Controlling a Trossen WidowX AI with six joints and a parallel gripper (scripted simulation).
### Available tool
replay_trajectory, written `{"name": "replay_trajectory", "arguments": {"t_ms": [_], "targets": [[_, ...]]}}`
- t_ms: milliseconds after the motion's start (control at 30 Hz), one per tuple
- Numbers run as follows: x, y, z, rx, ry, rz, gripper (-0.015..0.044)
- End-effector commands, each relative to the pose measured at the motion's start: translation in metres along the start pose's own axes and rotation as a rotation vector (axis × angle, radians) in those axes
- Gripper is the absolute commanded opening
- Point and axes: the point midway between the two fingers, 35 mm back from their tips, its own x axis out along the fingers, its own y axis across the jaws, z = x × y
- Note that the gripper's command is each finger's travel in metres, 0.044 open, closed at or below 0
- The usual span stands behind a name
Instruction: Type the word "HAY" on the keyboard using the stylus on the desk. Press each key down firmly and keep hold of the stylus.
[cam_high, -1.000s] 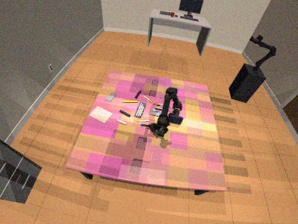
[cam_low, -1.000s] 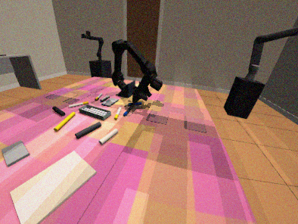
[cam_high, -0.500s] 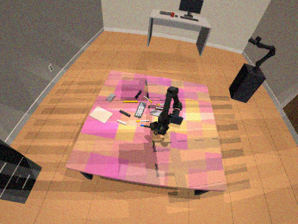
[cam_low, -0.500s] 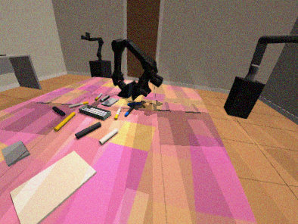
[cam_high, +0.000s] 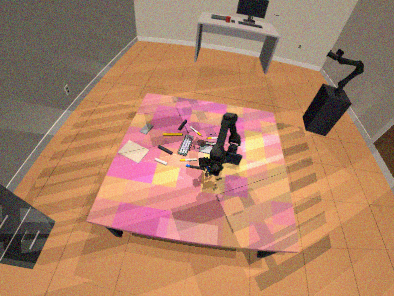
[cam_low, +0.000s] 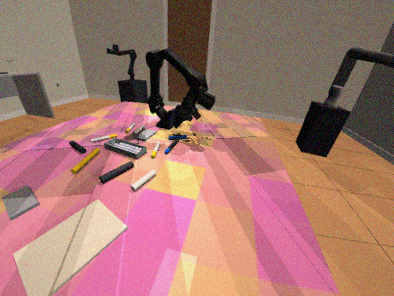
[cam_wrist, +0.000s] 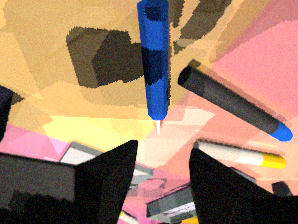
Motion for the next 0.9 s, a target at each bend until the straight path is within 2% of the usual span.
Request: {"name": "replay_trajectory", "arguments": {"t_ms": [0,867], "targets": [[0.0016,0.0028,-0.0008,0.191,0.003,0.009,0.0150],[0.0046,0.0027,-0.0003,1.490,0.009,0.005,0.0150]]}}
